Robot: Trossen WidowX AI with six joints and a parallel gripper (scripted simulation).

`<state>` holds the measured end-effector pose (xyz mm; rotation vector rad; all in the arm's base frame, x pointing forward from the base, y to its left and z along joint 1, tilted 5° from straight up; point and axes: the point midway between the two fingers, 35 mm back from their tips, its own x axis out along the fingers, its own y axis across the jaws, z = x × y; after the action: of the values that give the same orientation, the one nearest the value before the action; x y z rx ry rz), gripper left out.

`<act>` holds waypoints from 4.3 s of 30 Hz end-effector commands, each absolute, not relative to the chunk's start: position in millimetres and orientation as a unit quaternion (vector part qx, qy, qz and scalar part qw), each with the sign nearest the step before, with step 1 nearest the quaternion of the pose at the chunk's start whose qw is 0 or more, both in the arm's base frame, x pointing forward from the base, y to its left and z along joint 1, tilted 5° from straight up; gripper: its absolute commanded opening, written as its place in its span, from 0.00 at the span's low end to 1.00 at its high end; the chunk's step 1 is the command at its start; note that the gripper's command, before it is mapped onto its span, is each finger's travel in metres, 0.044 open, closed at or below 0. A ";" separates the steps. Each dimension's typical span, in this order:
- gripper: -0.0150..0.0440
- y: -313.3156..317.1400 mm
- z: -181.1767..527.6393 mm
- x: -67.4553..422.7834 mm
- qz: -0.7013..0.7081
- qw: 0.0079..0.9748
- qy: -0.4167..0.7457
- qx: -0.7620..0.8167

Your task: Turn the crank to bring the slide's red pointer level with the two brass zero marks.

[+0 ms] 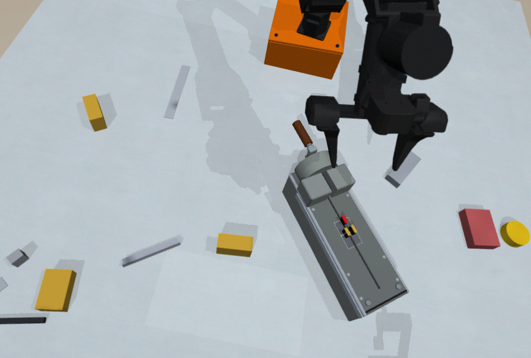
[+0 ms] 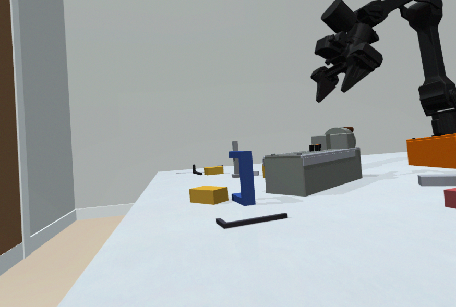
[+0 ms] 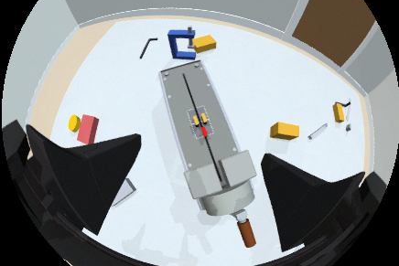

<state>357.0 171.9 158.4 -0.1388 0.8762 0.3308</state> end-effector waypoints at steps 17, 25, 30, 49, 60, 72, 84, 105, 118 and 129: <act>1.00 177.3 108.5 365.0 0.140 0.894 0.421 -0.055; 1.00 177.3 108.5 365.0 0.140 0.894 0.421 -0.055; 1.00 178.3 118.8 364.8 0.140 0.894 0.422 -0.055; 1.00 120.5 155.0 338.5 0.242 0.872 0.408 -0.120; 1.00 75.4 153.5 303.8 0.336 0.859 0.341 -0.182; 1.00 69.5 132.7 301.4 0.347 0.858 0.328 -0.190; 1.00 67.9 104.8 303.6 0.347 0.858 0.328 -0.190; 1.00 65.9 71.1 307.2 0.347 0.858 0.328 -0.190; 1.00 64.7 52.0 306.4 0.347 0.858 0.328 -0.190; 0.56 64.7 52.0 306.4 0.347 0.858 0.328 -0.190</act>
<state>306.4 64.3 52.1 -0.3957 0.6932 0.7239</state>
